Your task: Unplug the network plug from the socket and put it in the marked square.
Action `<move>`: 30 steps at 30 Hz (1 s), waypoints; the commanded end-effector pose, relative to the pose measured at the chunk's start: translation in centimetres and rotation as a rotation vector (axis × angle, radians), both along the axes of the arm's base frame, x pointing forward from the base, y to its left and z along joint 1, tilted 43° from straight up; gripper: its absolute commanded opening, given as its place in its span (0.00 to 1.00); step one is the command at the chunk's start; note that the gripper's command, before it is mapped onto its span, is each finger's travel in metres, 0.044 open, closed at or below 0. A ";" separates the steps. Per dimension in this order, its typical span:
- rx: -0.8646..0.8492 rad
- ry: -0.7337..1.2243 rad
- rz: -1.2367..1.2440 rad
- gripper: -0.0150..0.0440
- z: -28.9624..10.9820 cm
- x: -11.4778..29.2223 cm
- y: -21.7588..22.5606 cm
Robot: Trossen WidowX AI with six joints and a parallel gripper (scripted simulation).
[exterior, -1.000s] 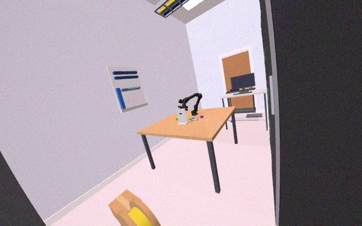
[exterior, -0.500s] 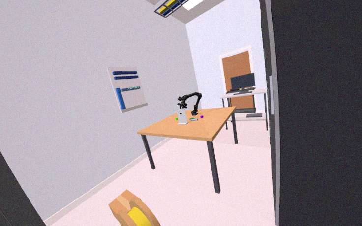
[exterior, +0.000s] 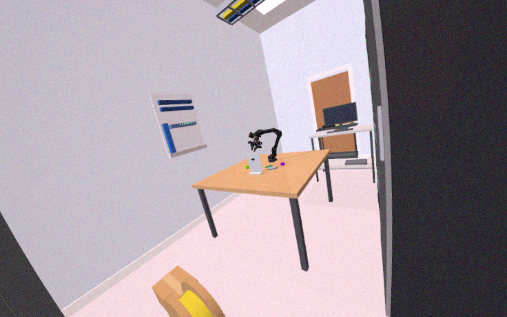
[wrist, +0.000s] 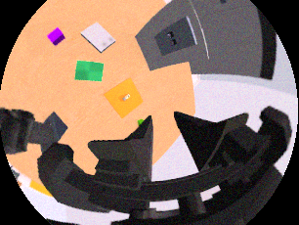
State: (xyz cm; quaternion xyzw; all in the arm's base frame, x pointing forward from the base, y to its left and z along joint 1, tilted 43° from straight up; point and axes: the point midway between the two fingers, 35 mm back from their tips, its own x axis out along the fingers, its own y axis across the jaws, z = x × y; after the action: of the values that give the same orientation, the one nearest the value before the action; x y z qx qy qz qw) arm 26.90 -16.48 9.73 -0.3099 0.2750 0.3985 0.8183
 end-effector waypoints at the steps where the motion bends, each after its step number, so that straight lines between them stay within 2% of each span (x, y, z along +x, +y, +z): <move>1: 0.002 -0.002 0.002 0.52 0.6 0.0 -0.7; 3: 0.002 -0.003 0.002 0.52 0.8 0.0 -0.8; 14: 0.002 -0.003 0.002 1.00 0.8 0.0 -0.8; 30: 0.002 -0.003 0.002 1.00 0.8 0.0 -0.8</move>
State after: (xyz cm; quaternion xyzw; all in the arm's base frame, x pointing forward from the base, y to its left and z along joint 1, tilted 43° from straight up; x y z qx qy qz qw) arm 26.86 -17.28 10.58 -0.3097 0.2744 0.3979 0.8188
